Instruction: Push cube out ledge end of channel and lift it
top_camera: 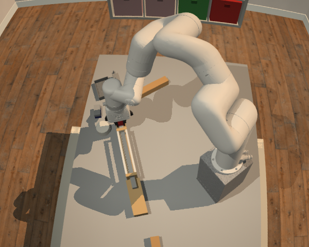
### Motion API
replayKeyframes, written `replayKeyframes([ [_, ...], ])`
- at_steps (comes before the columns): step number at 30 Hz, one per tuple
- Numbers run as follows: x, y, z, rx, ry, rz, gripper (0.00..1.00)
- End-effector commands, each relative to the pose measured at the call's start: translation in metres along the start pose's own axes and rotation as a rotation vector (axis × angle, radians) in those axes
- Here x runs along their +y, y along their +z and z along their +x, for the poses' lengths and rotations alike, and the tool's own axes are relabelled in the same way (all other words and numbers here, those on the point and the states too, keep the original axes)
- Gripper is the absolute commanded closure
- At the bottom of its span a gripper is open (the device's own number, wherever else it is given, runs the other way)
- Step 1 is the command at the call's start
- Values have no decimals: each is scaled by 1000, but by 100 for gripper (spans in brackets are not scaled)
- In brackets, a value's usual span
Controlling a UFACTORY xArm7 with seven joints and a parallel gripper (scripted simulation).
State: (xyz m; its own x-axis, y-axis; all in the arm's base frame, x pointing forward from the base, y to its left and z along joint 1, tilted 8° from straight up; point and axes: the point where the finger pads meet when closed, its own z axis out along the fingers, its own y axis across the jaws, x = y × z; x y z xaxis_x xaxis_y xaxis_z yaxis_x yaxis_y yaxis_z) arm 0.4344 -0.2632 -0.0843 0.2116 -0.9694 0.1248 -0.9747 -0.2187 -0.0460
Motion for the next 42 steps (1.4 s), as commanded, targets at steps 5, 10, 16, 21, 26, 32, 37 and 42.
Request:
replayKeyframes([
  [5,-1,-46,1,2,0,2,100],
  [10,-1,-68,1,2,0,2,100],
  [16,-1,-70,1,2,0,2,100],
  [21,-1,-70,1,2,0,2,100],
  [26,-1,-70,1,2,0,2,100],
  [32,-1,-70,1,2,0,2,100],
  [37,-1,-70,1,2,0,2,100],
  [42,-1,-70,1,2,0,2,100],
])
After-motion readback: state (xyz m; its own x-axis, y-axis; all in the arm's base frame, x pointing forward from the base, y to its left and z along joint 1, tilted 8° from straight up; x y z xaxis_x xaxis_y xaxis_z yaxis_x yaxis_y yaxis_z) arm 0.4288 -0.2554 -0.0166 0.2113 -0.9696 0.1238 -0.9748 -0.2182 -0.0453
